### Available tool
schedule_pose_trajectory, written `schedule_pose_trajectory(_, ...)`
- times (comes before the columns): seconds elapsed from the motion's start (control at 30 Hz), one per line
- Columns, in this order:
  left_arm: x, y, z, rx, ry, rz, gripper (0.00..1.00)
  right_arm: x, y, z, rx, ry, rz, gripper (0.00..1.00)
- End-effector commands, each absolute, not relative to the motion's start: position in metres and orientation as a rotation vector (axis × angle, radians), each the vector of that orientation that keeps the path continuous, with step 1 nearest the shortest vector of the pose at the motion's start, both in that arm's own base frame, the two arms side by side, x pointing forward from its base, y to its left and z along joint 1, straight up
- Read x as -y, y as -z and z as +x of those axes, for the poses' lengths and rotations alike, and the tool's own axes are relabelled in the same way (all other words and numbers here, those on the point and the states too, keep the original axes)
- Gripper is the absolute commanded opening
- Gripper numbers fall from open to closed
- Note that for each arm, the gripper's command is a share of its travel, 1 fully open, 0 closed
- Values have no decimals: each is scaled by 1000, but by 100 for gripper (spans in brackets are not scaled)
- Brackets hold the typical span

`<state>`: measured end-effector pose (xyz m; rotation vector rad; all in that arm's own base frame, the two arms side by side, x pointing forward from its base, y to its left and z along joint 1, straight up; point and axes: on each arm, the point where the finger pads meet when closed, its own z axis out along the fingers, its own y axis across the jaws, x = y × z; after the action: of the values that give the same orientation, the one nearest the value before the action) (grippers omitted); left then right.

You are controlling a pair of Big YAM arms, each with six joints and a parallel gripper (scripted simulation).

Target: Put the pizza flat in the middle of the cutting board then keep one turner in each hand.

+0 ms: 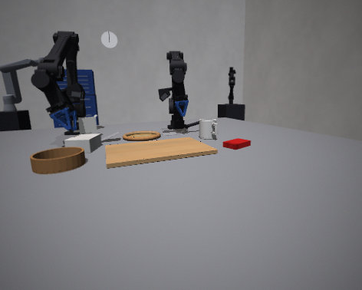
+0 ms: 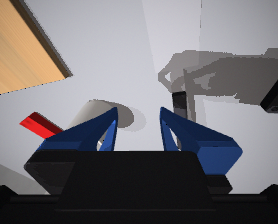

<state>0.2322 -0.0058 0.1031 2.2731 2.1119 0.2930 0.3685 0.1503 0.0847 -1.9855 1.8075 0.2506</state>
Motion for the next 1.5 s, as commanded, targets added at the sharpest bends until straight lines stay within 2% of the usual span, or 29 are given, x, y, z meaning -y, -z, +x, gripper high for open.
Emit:
schedule_pose_trajectory(0.0,-5,-105,222,-2152,-247,2260,48,-148,-90,347,-1760,-255,-2061,48)
schedule_pose_trajectory(0.13,-10,-108,223,-2181,-226,2228,48,-146,-93,347,-1761,-258,-2079,48)
schedule_pose_trajectory(0.27,-23,-103,204,-2266,-145,2170,48,-137,-84,306,-1766,-308,-2158,48)
schedule_pose_trajectory(0.6,-37,-102,182,-2381,-21,2048,48,-123,-79,259,-1770,-375,-2263,48)
schedule_pose_trajectory(1.47,-40,-62,183,-2402,-9,2007,48,-130,-46,249,-1822,-405,-2258,48)
